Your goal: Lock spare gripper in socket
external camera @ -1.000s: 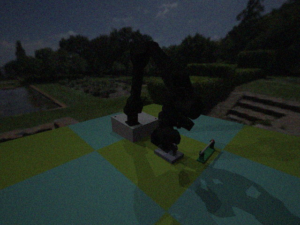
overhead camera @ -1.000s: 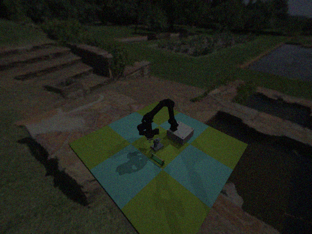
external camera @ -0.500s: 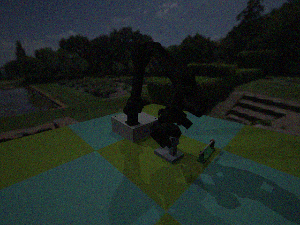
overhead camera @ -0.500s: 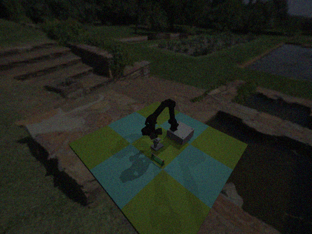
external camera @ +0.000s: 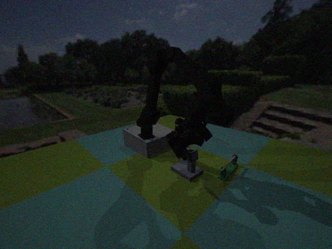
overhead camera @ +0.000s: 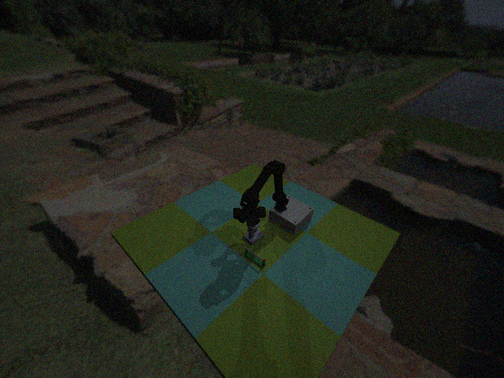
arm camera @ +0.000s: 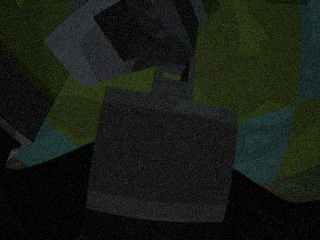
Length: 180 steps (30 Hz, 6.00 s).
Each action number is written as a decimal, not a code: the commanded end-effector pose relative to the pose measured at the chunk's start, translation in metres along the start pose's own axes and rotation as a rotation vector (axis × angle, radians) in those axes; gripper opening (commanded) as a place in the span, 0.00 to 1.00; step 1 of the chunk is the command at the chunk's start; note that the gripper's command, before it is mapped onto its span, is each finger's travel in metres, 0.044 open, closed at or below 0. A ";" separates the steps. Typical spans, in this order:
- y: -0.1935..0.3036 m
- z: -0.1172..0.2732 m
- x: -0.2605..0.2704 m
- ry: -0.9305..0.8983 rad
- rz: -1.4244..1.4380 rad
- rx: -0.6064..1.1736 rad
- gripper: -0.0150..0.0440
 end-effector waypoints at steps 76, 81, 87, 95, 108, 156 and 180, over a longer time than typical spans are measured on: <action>-0.021 0.042 0.054 0.611 0.325 0.279 0.25; -0.025 0.036 0.054 0.611 0.324 0.279 0.25; -0.031 0.029 0.054 0.611 0.324 0.278 0.25; -0.038 0.020 0.054 0.611 0.323 0.278 0.25; -0.040 0.016 0.055 0.608 0.321 0.279 0.25; -0.005 0.060 0.052 0.618 0.352 0.293 1.00; 0.025 0.096 0.045 0.654 0.404 0.156 1.00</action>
Point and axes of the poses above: the point midway between the two fingers, 35 mm back from their tips, its own z axis back along the fingers, its own x axis across the jaws, y = z × x, the point moved 1 cm from there along z, back along the fingers, and after that the axes turned 13 degrees about -z, right-handed, at the moved point
